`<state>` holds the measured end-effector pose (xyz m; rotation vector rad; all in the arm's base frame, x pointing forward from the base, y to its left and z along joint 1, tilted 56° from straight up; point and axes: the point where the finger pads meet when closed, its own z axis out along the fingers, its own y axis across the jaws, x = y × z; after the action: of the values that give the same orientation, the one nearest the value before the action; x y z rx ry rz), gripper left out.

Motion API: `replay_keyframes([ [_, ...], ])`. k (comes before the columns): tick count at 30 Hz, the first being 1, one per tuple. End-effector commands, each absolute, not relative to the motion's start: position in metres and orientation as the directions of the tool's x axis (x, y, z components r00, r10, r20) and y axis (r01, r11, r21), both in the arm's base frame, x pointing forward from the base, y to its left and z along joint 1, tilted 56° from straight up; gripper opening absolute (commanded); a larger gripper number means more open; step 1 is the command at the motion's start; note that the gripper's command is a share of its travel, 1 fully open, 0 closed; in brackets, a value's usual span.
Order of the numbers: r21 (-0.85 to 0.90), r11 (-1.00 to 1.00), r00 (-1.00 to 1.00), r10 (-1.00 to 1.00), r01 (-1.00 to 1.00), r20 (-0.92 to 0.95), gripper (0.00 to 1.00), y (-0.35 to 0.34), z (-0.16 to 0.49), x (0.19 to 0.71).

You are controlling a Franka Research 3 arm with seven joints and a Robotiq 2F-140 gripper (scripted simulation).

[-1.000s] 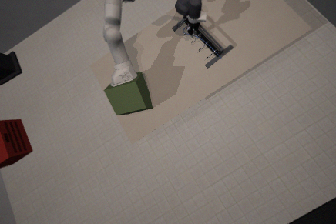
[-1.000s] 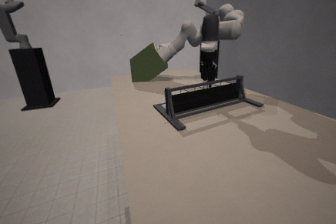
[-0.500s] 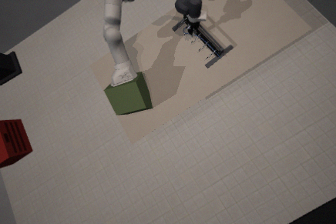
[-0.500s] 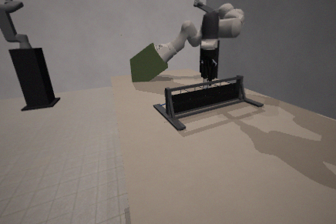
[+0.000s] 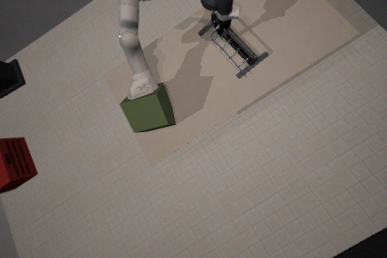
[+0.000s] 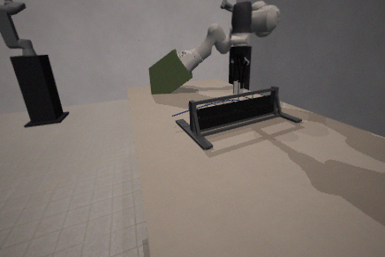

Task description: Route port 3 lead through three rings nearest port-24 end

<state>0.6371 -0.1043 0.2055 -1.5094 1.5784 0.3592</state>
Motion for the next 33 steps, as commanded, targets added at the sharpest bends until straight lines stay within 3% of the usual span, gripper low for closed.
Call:
replay_keyframes([
  [1,-0.35,0.213,0.14,-0.64,-0.912,-0.755,0.2,-0.109,0.212,0.632],
  [19,-0.35,0.213,0.14,-0.64,-0.912,-0.755,0.2,-0.124,0.224,0.624],
  [20,-0.35,0.213,0.14,-0.64,-0.912,-0.755,0.0,-0.124,0.224,0.624],
  [33,-0.35,0.213,0.14,-0.64,-0.912,-0.755,0.0,-0.124,0.224,0.624],
])
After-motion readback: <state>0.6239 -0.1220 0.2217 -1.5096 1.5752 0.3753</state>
